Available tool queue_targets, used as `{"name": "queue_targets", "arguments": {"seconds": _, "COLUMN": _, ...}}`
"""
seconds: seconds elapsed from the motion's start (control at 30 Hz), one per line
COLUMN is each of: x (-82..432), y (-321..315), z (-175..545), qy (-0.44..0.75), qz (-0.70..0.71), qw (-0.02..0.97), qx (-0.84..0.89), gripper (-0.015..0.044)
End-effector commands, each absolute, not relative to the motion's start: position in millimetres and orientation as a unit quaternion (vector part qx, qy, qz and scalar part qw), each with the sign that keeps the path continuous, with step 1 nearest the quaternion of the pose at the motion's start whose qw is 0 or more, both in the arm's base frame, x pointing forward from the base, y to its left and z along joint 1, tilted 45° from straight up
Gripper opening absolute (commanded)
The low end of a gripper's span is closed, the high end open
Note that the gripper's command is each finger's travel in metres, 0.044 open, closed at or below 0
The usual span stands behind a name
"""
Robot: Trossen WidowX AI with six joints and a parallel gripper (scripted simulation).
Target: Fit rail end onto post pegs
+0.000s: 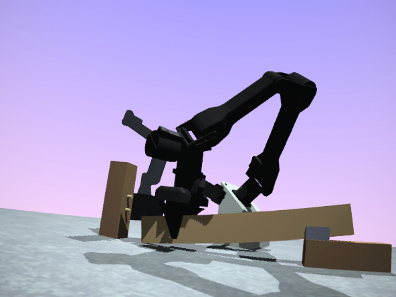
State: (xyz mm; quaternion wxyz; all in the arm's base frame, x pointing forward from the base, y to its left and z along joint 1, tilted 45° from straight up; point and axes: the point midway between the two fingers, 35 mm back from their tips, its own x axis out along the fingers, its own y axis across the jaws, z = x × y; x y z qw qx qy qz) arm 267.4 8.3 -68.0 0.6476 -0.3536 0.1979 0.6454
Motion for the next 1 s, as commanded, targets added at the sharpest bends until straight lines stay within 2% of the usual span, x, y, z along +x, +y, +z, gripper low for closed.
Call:
{"name": "queue_targets", "arguments": {"seconds": 0.0, "x": 265.9, "y": 9.8, "z": -68.7, "qy": 0.199, "qz": 0.646, "qw": 0.649, "qx": -0.350, "gripper": 0.0256}}
{"name": "queue_targets", "arguments": {"seconds": 0.27, "x": 265.9, "y": 9.8, "z": -68.7, "qy": 0.199, "qz": 0.646, "qw": 0.649, "qx": -0.350, "gripper": 0.0046}}
{"name": "queue_targets", "arguments": {"seconds": 0.5, "x": 265.9, "y": 9.8, "z": -68.7, "qy": 0.199, "qz": 0.646, "qw": 0.649, "qx": -0.350, "gripper": 0.0000}}
{"name": "queue_targets", "arguments": {"seconds": 0.97, "x": 266.1, "y": 8.4, "z": -67.9, "qy": 0.199, "qz": 0.646, "qw": 0.649, "qx": -0.350, "gripper": 0.0000}}
